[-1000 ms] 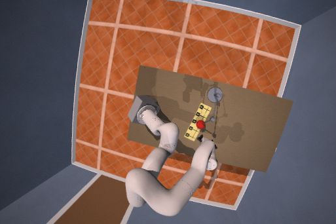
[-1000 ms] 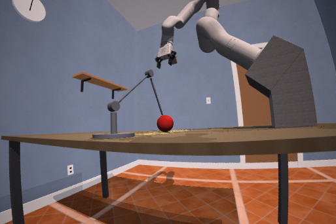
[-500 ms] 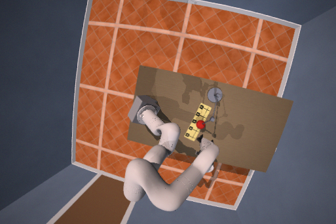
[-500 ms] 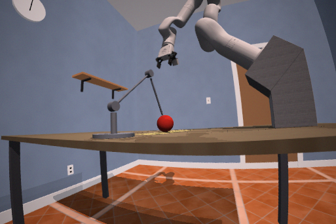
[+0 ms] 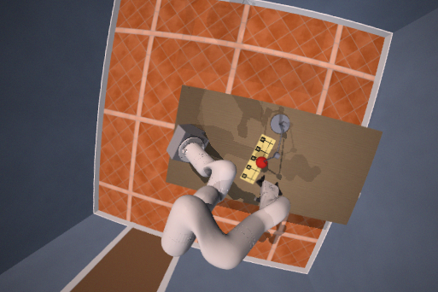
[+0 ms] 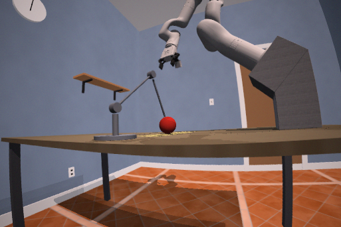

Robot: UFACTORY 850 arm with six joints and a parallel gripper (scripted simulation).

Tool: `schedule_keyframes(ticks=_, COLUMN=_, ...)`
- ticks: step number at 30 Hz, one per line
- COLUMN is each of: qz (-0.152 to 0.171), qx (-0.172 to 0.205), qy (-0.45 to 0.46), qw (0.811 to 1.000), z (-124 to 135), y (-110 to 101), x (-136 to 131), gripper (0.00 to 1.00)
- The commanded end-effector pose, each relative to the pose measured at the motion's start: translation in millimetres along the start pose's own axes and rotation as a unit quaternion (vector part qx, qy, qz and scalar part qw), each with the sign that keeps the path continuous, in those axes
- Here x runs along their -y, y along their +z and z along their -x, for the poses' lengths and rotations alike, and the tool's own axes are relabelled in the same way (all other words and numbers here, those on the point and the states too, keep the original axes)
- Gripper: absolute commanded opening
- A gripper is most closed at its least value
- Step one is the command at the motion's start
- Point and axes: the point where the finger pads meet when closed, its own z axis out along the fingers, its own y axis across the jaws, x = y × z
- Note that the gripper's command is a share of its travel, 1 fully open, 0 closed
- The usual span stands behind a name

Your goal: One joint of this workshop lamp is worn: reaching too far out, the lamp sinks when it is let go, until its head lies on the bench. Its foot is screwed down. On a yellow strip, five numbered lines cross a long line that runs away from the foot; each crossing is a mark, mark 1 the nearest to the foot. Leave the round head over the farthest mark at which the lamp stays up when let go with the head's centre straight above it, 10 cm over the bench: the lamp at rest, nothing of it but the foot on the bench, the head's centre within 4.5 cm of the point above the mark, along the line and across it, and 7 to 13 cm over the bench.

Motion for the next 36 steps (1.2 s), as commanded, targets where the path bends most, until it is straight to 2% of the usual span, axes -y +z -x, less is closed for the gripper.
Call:
schedule_keyframes(ticks=1, qz=0.009, qx=0.065, qy=-0.004, qw=0.998, z=-1, y=0, x=-1, gripper=1.0)
schedule_keyframes(ticks=8, qz=0.013, qx=0.066, qy=-0.003, qw=0.998, z=-1, y=0, x=-2, gripper=1.0)
schedule_keyframes(ticks=25, qz=0.03, qx=0.121, qy=-0.001, qw=0.992, z=0, y=0, x=-2, gripper=1.0)
schedule_keyframes(ticks=36, qz=0.03, qx=0.129, qy=-0.002, qw=0.991, z=-24, y=63, x=-6, gripper=1.0)
